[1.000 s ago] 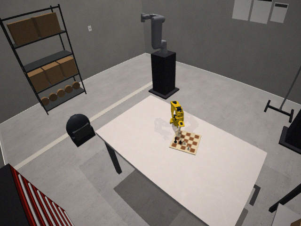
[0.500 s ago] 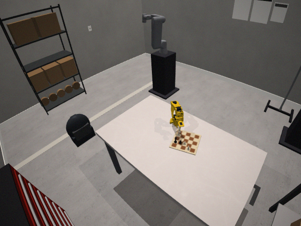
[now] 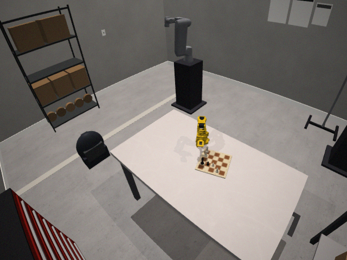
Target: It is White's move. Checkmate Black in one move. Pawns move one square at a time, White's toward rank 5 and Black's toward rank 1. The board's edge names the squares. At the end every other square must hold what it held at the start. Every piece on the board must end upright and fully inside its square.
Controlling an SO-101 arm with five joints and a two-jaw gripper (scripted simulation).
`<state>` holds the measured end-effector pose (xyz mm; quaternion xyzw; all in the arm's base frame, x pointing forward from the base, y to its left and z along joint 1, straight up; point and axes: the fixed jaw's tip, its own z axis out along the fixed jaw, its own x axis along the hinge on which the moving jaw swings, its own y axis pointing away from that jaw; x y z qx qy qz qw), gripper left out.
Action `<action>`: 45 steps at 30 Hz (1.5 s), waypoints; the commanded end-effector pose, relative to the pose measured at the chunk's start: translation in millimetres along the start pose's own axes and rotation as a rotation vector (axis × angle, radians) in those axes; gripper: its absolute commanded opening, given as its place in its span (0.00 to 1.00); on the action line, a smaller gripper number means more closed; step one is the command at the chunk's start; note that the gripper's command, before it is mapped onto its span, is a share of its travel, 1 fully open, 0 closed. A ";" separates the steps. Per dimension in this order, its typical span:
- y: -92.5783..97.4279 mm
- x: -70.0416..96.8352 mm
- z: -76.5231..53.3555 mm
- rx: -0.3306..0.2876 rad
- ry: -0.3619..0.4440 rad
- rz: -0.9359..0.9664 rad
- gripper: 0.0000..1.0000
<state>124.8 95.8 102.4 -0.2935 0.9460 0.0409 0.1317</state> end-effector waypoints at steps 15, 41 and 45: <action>-119.8 15.8 -7.3 0.197 -0.004 0.671 0.28; -205.8 123.0 -36.6 0.404 0.001 1.371 0.39; -207.0 127.2 -37.8 0.410 0.001 1.392 0.40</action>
